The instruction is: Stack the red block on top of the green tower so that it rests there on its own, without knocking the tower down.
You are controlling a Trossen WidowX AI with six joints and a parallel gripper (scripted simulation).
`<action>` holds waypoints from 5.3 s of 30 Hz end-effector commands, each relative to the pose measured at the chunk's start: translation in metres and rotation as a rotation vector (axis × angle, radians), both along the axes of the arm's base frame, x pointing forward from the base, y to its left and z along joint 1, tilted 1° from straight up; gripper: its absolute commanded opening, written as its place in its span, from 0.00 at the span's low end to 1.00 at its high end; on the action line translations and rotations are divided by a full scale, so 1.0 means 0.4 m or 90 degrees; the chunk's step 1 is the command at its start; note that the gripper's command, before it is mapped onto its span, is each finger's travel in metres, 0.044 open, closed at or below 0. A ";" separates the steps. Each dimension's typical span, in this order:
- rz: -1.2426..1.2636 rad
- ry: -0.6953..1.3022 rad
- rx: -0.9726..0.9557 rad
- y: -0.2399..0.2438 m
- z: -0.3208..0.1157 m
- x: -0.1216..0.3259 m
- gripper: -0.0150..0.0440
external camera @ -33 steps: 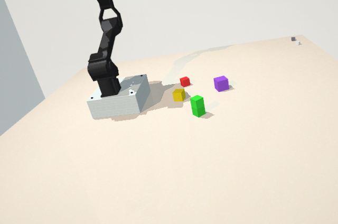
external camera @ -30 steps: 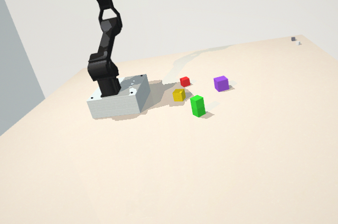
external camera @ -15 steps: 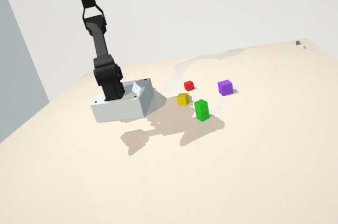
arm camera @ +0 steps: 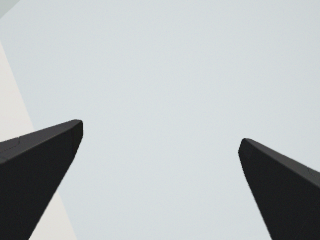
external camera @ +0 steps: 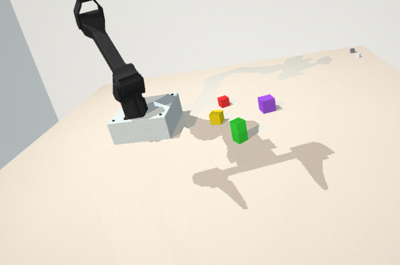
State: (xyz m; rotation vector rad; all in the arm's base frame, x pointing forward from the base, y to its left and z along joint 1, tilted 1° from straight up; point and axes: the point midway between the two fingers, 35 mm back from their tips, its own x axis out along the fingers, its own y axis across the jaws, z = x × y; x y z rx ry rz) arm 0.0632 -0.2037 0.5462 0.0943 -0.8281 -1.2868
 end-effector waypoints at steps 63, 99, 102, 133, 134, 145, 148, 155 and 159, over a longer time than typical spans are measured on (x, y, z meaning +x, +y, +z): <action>0.888 1.538 0.355 0.853 -1.240 0.508 1.00; 0.888 1.538 0.355 0.856 -1.436 0.507 1.00; 0.888 1.538 0.355 0.856 -1.437 0.507 1.00; 0.885 1.539 0.355 0.856 -1.435 0.507 0.40; 0.885 1.539 0.355 0.857 -1.433 0.507 0.35; 0.888 1.538 0.355 0.857 -1.314 0.505 0.25; 0.888 1.538 0.355 0.858 -1.274 0.505 0.25; 0.889 1.538 0.355 0.858 -1.180 0.503 0.25; 0.889 1.538 0.355 0.858 -1.144 0.502 0.25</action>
